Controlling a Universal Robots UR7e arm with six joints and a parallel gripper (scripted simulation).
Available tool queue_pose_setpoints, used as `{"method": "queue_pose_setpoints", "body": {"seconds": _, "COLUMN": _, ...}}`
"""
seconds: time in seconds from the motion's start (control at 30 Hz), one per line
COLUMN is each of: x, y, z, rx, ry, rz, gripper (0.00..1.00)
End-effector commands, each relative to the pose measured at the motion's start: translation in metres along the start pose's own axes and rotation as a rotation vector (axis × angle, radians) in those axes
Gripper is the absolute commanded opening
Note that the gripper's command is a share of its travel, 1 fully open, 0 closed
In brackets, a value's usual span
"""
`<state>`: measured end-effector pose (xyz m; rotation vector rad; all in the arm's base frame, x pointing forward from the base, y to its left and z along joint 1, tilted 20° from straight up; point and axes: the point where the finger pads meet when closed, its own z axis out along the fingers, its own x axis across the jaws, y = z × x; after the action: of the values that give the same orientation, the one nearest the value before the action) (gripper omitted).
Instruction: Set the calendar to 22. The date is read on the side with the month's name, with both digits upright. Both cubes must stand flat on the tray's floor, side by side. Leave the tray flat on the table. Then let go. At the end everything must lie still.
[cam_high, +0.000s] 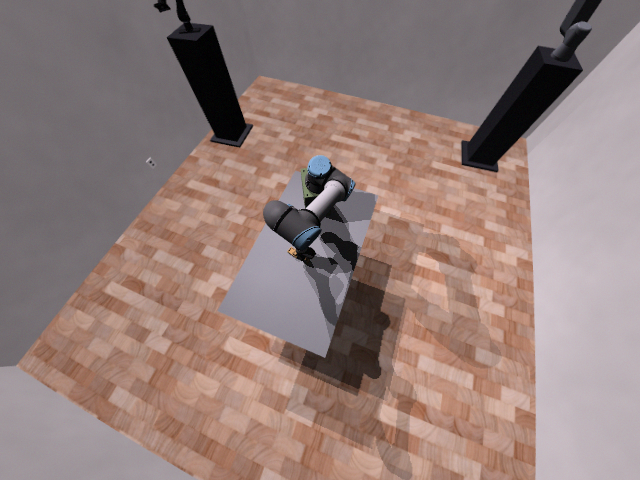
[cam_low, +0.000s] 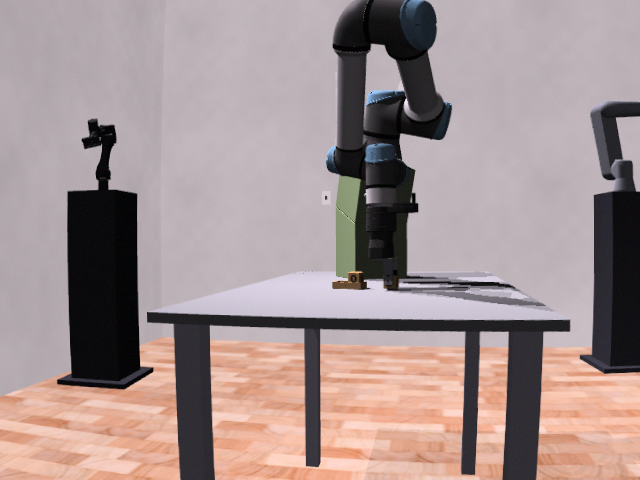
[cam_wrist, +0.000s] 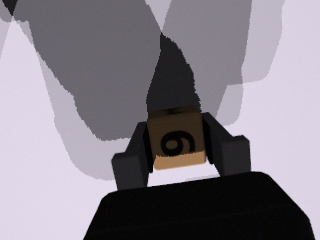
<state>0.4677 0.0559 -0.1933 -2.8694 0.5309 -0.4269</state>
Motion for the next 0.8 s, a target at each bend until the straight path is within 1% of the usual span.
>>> {"method": "queue_pose_setpoints", "body": {"seconds": 0.0, "x": 0.0004, "y": -0.0001, "z": 0.0008, "rx": 0.000, "ry": 0.001, "rz": 0.000, "gripper": 0.60}}
{"method": "queue_pose_setpoints", "body": {"seconds": 0.77, "x": 0.0004, "y": -0.0001, "z": 0.0028, "rx": 0.000, "ry": 0.001, "rz": 0.000, "gripper": 0.60}}
